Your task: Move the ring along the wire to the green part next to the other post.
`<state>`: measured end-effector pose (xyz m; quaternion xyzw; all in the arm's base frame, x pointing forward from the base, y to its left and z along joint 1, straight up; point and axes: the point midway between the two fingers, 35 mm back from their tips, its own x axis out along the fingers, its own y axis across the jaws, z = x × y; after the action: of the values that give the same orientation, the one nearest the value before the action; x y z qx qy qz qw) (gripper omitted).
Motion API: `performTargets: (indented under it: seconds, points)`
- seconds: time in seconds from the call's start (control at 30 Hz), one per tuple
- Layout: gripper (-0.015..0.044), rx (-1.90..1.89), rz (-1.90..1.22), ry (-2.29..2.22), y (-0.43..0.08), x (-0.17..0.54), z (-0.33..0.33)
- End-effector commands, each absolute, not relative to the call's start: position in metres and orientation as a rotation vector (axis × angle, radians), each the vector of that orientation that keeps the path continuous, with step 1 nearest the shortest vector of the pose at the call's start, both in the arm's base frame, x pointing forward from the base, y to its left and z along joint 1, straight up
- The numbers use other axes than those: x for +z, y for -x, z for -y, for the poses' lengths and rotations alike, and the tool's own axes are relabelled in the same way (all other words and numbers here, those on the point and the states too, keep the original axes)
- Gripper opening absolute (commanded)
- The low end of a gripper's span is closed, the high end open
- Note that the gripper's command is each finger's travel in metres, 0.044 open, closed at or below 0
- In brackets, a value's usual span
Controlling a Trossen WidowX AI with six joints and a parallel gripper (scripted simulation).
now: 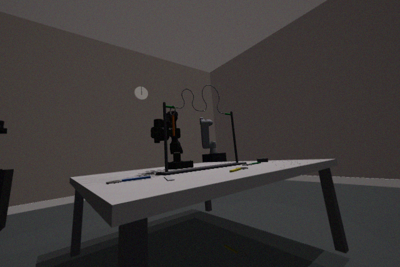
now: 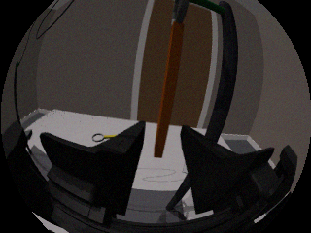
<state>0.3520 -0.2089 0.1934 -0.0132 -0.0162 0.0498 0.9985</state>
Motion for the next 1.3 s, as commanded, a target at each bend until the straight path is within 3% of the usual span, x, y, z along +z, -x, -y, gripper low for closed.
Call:
performTargets:
  seconds: [0.0,1.27]
  points:
    - [0.0160,0.095,0.025,0.022,-0.358,0.189,0.210]
    - [0.0160,0.095,0.027,0.021,-0.389,0.190,0.204]
